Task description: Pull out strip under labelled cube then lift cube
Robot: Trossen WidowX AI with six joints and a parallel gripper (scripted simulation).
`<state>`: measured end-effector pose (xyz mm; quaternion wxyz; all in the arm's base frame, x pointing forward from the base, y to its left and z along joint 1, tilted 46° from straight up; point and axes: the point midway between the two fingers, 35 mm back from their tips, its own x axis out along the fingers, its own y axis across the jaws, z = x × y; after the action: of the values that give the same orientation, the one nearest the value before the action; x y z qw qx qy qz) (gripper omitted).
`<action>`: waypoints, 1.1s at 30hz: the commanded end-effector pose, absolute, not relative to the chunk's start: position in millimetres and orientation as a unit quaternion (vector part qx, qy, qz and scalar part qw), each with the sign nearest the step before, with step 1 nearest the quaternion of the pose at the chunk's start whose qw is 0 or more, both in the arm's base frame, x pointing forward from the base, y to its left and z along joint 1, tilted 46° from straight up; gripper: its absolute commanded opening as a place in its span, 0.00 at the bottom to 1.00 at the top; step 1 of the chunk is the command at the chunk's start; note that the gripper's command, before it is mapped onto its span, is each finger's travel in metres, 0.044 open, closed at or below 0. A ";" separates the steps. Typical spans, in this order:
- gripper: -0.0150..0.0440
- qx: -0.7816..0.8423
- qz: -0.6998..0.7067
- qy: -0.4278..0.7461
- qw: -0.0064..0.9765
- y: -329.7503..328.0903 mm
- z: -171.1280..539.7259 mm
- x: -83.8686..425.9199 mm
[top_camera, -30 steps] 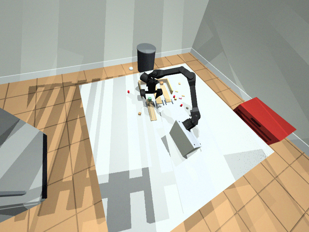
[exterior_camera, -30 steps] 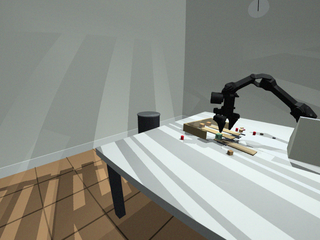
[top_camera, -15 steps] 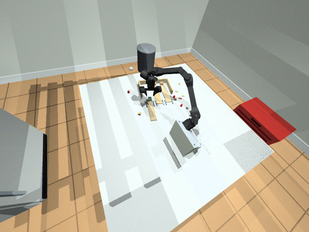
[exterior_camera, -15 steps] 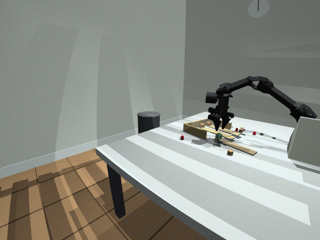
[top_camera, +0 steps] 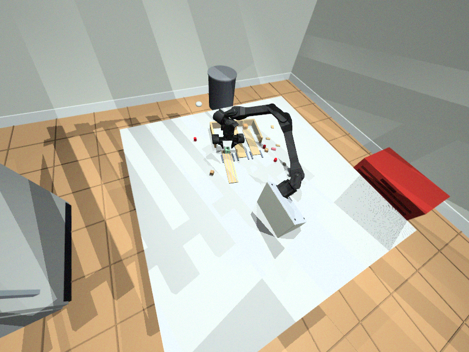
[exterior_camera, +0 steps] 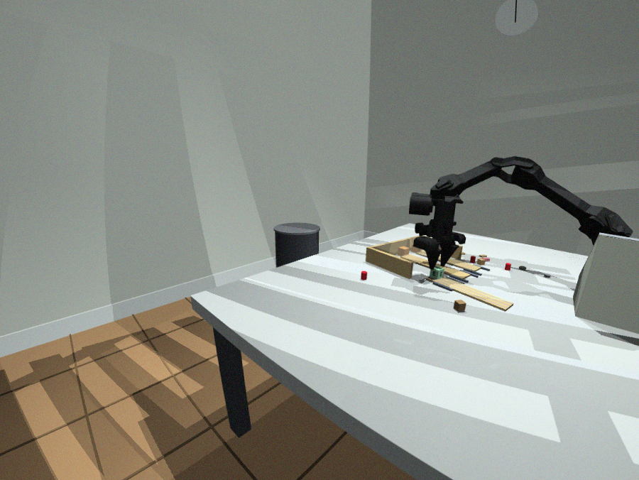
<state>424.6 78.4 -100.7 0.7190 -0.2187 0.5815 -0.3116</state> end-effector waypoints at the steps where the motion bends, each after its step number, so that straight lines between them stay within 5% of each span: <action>1: 0.68 -0.223 -0.312 0.582 0.717 72.7 -105.2 424.4; 15: 0.68 -0.224 -0.312 0.582 0.717 58.9 -117.7 426.2; 18: 0.54 -0.219 -0.313 0.582 0.718 61.0 -116.3 426.8; 27: 0.44 -0.219 -0.313 0.582 0.718 61.0 -116.3 426.8; 31: 0.26 -0.222 -0.308 0.585 0.717 62.0 -115.6 425.7; 33: 0.25 -0.226 -0.302 0.588 0.715 64.4 -112.6 420.9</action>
<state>425.4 61.9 -114.9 0.7174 -0.2222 0.5834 -0.3092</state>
